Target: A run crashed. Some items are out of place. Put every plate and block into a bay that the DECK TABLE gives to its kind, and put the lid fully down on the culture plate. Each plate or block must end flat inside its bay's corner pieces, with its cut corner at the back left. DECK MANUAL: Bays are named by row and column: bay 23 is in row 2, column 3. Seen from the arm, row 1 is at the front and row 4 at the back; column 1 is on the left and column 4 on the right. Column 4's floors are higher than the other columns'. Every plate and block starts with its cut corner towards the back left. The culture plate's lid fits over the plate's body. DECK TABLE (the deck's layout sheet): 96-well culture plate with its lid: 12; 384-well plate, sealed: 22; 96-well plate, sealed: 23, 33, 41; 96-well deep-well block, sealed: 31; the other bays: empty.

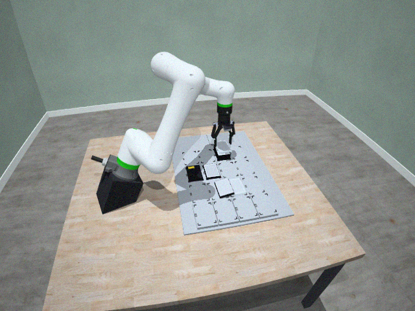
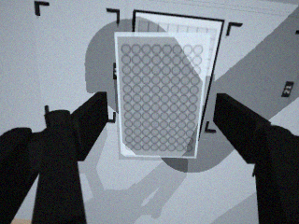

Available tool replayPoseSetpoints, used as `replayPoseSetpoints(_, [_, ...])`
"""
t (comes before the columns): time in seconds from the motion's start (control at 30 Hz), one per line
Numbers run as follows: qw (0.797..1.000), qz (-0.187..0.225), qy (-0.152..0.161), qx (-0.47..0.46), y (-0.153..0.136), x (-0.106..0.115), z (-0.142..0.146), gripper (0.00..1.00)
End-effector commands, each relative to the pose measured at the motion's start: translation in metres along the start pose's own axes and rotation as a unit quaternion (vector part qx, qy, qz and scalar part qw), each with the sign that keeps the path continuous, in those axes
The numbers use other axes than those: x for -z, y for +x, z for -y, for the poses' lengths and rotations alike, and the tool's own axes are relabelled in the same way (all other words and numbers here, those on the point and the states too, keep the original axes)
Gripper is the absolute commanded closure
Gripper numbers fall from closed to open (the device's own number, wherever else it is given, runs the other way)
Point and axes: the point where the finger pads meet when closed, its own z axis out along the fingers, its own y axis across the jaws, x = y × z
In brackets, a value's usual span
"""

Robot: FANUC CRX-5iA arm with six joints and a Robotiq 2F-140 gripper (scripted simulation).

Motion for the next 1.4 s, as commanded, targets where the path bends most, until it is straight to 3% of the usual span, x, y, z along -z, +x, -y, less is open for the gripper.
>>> replayPoseSetpoints(0.0, [1.0,0.0,0.001,0.0,0.0,0.001,0.001,0.3])
replayPoseSetpoints(0.83, [1.0,0.0,0.001,0.0,0.0,-0.019,0.001,0.3])
replayPoseSetpoints(1.37, [1.0,0.0,0.001,0.0,0.0,-0.019,0.001,0.32])
